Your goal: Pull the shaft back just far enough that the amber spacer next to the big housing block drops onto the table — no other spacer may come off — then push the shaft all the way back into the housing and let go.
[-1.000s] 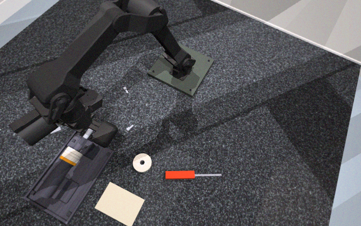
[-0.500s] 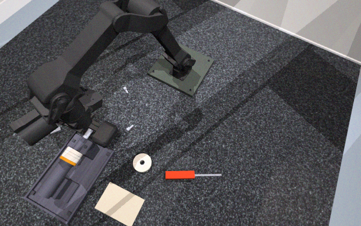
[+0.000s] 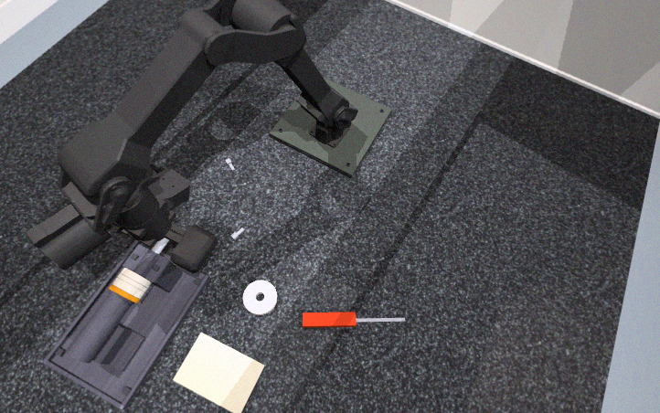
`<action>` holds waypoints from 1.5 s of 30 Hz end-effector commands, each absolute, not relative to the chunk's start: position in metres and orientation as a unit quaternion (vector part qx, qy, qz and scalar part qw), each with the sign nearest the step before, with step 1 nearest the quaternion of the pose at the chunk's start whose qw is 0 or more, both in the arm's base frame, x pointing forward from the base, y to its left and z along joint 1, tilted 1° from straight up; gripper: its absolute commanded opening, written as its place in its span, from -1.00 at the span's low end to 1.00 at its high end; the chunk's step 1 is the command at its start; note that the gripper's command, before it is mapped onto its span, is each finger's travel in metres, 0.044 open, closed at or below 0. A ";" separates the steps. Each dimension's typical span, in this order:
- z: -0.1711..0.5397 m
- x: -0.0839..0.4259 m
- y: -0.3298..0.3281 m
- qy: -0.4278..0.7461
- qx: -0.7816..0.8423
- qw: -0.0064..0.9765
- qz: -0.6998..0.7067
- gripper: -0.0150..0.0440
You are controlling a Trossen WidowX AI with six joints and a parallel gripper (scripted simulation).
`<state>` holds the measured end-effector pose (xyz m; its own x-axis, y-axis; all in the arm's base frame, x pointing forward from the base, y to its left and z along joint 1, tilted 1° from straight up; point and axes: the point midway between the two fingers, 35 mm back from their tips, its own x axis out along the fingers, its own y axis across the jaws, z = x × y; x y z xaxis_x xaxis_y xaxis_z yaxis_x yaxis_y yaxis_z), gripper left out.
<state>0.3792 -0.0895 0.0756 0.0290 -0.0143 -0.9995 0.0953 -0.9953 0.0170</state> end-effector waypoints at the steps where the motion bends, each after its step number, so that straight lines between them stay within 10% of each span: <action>1: 0.071 0.378 -0.090 0.026 0.713 0.039 -0.700 1.00; 9: 0.071 0.378 -0.090 0.026 0.713 0.039 -0.700 1.00; 25: 0.073 0.378 -0.089 0.029 0.714 0.039 -0.698 -0.42; 45: 0.072 0.368 -0.090 0.026 0.713 0.039 -0.700 -0.49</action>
<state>0.3725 -0.0901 0.0724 0.0220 -0.0170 -0.9996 0.0898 -0.9958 0.0189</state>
